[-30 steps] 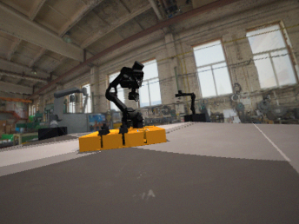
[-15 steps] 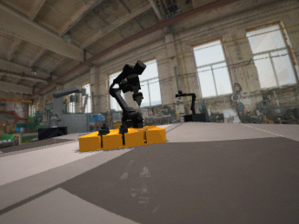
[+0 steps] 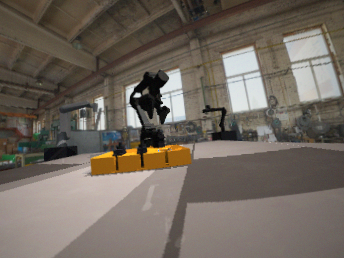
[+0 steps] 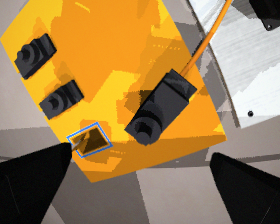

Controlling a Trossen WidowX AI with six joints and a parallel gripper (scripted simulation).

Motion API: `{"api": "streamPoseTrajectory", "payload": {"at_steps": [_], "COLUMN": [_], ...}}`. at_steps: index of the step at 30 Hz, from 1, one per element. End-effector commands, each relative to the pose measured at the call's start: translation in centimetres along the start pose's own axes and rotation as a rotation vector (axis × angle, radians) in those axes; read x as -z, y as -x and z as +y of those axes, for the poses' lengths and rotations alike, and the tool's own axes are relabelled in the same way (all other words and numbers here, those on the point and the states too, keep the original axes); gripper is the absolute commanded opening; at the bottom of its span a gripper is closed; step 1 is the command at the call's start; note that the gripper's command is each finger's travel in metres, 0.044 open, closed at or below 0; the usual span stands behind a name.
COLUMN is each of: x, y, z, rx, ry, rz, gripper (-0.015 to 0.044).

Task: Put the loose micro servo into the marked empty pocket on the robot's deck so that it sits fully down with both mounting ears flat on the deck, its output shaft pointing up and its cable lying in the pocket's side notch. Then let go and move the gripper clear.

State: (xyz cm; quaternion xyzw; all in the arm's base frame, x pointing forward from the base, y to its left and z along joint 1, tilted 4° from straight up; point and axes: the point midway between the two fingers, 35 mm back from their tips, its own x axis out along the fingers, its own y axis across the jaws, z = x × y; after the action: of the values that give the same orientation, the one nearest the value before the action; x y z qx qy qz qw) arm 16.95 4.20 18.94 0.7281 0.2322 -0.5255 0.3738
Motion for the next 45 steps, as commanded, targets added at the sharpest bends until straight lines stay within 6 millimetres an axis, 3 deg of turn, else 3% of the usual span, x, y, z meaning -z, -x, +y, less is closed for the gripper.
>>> {"api": "streamPoseTrajectory", "payload": {"at_steps": [1,16,21,29,45], "x": [-0.1,-1.3,-1.3,-1.7,-1.9], "y": [-0.3,-1.8,-1.9,-4.2,-6.1], "z": [-0.1,-0.5,-0.5,-1.0,-1.4], "rx": [0.038,0.176,0.178,0.178,0.178], "ry": [-0.099,-0.534,-0.539,-0.539,-0.539], "rz": [-0.028,-0.198,-0.2,-0.2,-0.2], "gripper": [0.044,0.044,0.044,0.044,0.044]}}
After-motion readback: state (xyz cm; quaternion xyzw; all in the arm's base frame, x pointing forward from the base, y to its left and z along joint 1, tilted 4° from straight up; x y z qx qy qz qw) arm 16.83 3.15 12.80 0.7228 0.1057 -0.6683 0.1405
